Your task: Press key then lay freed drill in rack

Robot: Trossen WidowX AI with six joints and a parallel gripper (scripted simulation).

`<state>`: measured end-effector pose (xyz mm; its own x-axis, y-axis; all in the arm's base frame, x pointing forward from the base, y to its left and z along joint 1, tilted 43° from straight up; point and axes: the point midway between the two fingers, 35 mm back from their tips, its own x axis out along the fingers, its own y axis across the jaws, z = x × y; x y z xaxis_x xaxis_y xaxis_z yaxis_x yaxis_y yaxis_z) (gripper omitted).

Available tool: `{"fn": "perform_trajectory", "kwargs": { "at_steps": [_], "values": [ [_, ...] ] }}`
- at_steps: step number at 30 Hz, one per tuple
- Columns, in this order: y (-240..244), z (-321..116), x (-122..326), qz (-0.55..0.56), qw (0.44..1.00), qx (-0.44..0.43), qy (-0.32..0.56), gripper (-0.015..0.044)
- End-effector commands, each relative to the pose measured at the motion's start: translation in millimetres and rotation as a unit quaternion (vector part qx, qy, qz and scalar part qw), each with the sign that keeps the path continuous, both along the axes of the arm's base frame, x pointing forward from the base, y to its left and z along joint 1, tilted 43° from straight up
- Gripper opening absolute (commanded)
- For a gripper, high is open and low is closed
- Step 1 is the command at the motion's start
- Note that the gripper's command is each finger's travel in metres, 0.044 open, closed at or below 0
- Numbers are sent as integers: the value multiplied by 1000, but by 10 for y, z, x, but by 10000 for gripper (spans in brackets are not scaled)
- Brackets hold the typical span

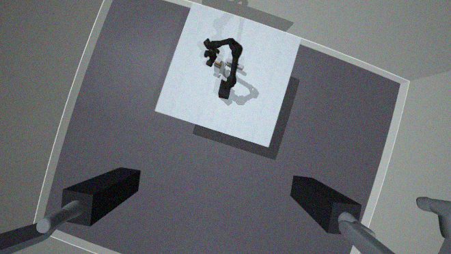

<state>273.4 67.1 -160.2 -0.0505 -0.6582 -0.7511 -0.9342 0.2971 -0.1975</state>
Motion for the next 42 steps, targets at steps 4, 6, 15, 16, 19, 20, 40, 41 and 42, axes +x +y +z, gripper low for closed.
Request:
{"fn": "perform_trajectory", "kwargs": {
  "at_steps": [4,6,15,16,19,20,40,41,42],
  "values": [
    [-62,-64,-9,2,1000,-3,3,0],
    [-74,-78,-7,2,1000,-3,3,0],
    [-132,-142,-7,2,1000,-4,3,0],
    [-139,-149,-8,2,1000,-4,3,0],
    [-157,-168,-11,2,1000,-4,3,0],
    [-163,-174,-12,2,1000,-4,3,0],
    [-212,-220,-49,2,1000,-4,3,0],
    [-213,-219,-49,2,1000,-4,3,0],
    [-214,-219,-50,2,1000,-4,3,0]
  ]
}}
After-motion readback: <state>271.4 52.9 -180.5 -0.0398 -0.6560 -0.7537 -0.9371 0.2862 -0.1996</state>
